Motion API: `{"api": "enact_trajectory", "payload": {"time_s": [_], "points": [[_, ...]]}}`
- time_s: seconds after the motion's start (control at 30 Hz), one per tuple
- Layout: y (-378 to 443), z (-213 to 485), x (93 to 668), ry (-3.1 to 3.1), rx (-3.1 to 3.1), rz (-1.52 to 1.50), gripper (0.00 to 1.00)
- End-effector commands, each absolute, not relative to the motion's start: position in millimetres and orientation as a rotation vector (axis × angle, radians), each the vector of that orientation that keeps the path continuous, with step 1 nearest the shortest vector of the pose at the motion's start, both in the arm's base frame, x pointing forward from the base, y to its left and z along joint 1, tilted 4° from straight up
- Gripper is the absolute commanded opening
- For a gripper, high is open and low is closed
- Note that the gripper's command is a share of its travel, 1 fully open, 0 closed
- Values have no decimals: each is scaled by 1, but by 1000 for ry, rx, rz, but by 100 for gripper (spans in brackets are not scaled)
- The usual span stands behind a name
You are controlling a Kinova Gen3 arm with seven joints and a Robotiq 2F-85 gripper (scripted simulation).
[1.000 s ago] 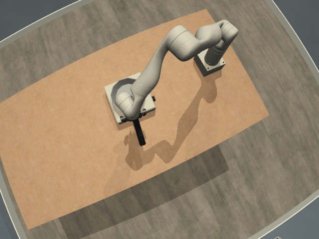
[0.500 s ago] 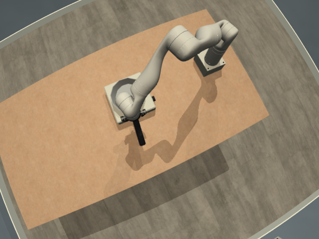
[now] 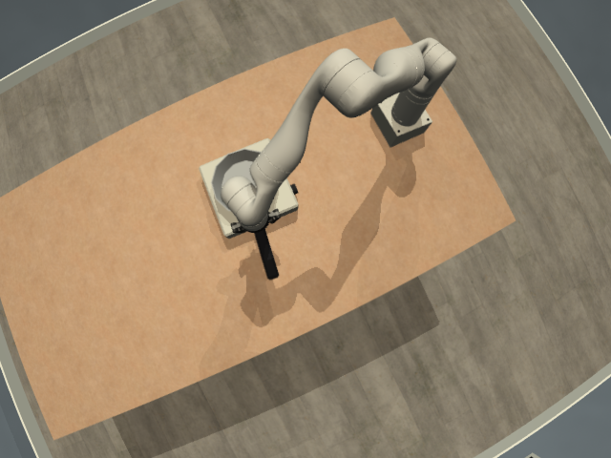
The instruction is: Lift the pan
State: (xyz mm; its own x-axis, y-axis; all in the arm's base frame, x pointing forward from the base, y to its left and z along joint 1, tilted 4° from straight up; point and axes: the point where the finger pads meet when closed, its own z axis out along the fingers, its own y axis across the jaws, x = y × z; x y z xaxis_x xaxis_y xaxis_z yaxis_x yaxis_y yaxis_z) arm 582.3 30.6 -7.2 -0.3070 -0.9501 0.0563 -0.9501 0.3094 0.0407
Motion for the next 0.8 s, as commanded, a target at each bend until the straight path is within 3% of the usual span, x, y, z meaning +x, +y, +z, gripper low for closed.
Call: {"api": "enact_trajectory", "payload": {"time_s": [0.0,0.77], "points": [[32,-8,584,-2503,1795,-5,0],[32,-2,583,-2500,1793,-7,0]]}}
